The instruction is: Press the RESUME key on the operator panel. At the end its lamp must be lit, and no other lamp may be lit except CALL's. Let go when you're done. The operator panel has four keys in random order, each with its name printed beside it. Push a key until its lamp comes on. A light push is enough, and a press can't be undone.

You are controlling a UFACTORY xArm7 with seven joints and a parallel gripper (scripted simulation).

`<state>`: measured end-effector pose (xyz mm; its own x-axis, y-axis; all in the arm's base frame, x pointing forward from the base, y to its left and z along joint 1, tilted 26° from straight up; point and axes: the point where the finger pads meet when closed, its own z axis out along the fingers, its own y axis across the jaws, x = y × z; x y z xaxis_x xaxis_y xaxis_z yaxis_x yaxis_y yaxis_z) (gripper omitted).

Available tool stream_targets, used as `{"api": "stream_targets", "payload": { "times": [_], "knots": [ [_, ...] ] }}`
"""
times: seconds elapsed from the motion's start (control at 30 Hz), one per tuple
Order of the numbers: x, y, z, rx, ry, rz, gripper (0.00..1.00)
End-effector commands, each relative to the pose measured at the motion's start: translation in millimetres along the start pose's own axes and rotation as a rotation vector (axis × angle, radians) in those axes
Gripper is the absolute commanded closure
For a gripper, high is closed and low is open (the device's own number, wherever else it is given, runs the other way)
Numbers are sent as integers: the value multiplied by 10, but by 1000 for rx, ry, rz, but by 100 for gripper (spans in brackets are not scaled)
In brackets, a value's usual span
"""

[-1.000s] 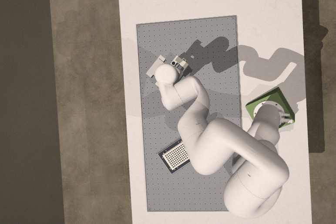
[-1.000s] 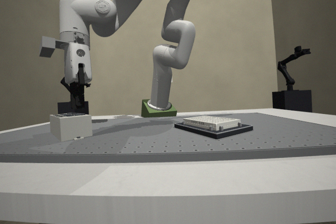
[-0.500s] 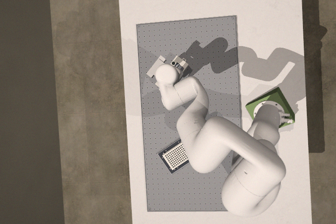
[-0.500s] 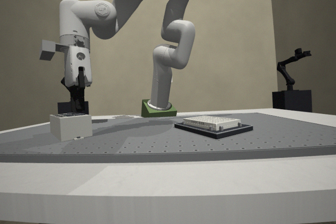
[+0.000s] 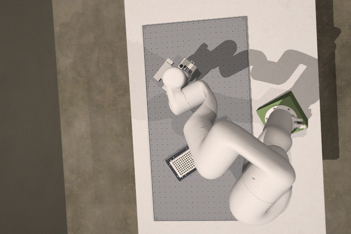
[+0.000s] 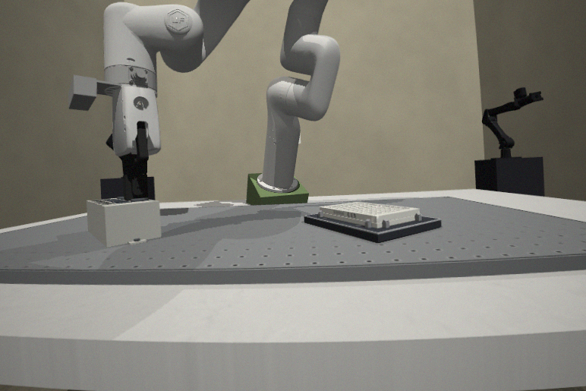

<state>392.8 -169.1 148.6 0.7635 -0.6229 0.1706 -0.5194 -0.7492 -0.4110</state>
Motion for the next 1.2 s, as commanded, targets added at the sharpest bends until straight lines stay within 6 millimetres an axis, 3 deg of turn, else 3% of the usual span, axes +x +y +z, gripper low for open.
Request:
{"api": "stream_targets", "payload": {
  "times": [0.0, 0.5, 1.17],
  "knots": [
    [11, 0, -5, 0, 3, 0, 100],
    [11, 0, -5, 0, 3, 0, 100],
    [11, 0, -308, 0, 3, 0, 100]
  ]
}}
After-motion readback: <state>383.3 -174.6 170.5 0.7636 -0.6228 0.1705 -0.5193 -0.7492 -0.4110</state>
